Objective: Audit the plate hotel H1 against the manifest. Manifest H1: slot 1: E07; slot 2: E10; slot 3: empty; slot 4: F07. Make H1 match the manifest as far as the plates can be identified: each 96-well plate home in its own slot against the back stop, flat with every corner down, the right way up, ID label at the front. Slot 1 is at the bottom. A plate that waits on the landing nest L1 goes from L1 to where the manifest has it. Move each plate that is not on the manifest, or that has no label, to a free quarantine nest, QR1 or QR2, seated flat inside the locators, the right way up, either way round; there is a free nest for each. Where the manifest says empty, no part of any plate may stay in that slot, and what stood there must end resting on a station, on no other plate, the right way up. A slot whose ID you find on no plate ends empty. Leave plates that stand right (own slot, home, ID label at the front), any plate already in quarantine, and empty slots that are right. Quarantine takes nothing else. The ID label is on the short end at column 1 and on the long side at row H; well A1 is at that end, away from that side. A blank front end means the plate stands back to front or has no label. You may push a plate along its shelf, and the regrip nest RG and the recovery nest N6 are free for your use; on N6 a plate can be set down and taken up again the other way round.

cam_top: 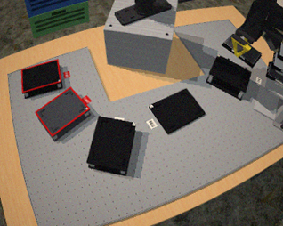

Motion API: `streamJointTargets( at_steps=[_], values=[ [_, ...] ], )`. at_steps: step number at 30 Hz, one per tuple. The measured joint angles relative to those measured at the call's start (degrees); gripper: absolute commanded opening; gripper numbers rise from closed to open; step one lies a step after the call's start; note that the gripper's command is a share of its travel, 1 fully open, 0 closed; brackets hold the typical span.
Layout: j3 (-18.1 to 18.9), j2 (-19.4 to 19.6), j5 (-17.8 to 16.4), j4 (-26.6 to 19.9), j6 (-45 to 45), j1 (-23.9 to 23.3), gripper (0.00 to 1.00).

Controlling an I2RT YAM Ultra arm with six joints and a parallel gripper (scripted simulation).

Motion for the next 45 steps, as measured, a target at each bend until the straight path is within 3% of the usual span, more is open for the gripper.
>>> streamJointTargets(
  at_steps=[18,45],
  values=[
    [-0.74,-2.08,-0.37,0.28,5.35,-8.02,0.86],
    [0.42,-2.99,-1.31,-0.13,-4.09,-20.83,0.86]
  ],
)
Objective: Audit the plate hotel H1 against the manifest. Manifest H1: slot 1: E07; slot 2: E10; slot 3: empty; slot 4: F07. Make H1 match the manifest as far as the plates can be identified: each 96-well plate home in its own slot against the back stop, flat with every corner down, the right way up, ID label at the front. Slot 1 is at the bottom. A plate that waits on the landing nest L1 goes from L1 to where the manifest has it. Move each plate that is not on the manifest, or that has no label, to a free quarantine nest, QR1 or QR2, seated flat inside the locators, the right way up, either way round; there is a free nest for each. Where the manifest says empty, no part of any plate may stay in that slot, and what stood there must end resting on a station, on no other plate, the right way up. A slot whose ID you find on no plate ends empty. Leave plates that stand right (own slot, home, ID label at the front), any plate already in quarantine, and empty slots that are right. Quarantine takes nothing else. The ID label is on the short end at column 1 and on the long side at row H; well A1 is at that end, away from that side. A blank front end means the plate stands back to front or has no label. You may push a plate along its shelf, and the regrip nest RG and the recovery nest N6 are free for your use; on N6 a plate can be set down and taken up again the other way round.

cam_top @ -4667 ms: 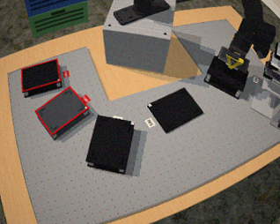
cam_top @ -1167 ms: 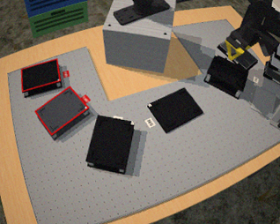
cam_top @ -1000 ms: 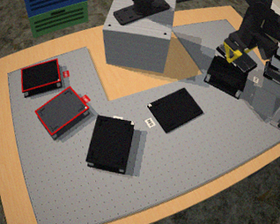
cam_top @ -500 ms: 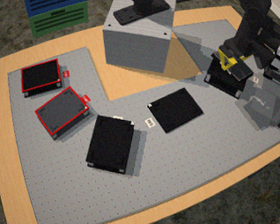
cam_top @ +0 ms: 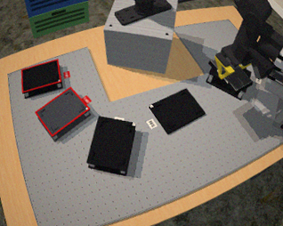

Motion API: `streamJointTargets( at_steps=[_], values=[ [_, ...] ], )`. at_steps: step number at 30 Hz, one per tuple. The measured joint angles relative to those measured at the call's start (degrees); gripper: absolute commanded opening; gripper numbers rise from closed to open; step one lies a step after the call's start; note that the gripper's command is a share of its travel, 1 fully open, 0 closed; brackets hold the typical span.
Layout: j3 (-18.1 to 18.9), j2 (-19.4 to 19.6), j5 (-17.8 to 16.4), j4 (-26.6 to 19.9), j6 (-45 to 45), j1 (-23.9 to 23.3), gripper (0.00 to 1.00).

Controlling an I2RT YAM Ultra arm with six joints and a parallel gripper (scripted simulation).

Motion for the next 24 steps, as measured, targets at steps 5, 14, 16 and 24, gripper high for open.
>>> streamJointTargets(
  at_steps=[5,14,16,24],
  values=[
    [-0.5,-0.81,-0.15,0.04,1.03,-2.38,0.86],
    [-1.79,-2.27,-0.66,0.35,3.89,-6.14,0.86],
    [-1.92,-2.6,-0.74,0.59,4.68,-7.34,0.86],
    [-2.25,-3.48,-1.11,0.63,7.48,-10.91,0.86]
  ],
)
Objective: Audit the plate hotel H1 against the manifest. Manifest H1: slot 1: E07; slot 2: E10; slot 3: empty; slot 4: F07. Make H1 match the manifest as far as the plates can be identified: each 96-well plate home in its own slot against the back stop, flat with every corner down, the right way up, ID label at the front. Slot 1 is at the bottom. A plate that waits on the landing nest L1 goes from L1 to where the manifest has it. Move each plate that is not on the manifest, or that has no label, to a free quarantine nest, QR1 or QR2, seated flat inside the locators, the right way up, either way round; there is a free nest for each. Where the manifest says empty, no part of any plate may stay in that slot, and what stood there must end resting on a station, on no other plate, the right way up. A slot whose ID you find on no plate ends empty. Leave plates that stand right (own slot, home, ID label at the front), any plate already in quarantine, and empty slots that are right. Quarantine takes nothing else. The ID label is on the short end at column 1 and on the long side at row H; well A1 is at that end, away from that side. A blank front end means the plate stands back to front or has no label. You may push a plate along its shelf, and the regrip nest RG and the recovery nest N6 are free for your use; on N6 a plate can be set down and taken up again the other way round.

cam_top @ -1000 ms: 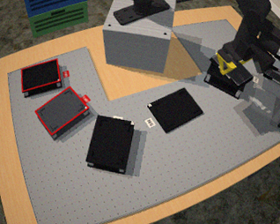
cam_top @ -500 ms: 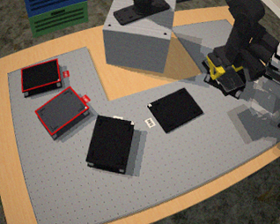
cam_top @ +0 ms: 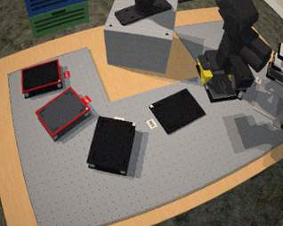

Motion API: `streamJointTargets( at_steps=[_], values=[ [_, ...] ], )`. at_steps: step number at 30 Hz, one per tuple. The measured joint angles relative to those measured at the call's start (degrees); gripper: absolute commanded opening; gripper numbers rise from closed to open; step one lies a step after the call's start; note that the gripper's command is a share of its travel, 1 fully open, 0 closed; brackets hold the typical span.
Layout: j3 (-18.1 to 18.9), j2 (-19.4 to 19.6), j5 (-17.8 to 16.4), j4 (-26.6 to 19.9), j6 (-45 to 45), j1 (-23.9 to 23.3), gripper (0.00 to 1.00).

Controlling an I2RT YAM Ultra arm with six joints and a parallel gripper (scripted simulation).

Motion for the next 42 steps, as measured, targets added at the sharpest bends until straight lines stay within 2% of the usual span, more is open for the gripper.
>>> streamJointTargets(
  at_steps=[7,20,34,42],
  values=[
    [-0.09,-0.39,-0.5,-0.02,1.4,-3.39,0.86],
    [-0.09,-0.66,-1.36,-0.24,-3.08,-9.31,0.86],
    [2.34,-0.66,-2.14,-0.87,-9.55,-16.31,0.86],
    [1.25,-0.87,-2.82,-0.52,-8.55,-20.2,0.86]
  ],
)
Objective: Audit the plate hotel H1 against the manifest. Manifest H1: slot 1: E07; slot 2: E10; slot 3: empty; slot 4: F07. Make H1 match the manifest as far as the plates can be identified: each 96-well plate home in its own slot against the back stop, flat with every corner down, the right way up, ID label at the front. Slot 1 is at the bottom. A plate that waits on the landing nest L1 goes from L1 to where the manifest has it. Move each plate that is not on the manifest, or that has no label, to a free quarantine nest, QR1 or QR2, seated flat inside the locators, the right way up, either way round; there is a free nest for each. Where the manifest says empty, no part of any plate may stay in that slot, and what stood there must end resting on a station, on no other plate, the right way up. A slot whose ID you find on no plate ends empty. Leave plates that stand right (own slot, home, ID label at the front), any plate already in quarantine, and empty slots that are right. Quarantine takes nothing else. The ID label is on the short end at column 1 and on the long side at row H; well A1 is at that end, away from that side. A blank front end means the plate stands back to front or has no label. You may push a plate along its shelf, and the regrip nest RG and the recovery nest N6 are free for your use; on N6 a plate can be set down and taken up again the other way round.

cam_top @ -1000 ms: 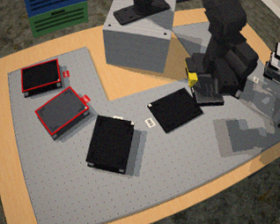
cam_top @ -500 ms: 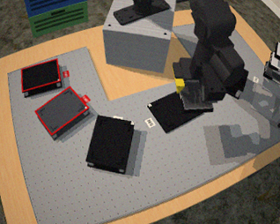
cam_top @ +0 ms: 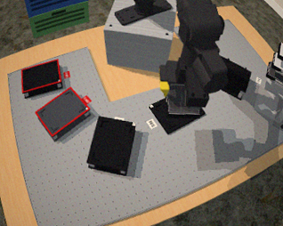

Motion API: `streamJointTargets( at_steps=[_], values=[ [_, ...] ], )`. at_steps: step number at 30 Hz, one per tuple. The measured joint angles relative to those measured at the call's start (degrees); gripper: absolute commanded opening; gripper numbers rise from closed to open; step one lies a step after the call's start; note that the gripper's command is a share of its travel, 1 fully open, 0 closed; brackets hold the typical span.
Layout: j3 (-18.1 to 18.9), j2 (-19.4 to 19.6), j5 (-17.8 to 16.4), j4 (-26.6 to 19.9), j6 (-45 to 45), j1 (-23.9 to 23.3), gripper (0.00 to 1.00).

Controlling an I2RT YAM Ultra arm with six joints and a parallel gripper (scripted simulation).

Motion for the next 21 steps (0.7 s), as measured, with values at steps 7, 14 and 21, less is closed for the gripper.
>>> streamJointTargets(
  at_steps=[7,14,21],
  values=[
    [-1.05,-1.22,-0.42,0.35,2.32,-3.67,0.86],
    [-1.18,-1.33,-1.11,0.42,4.57,-6.4,0.86],
    [-1.29,-2.03,-1.64,0.42,7.28,-10.6,0.86]
  ],
)
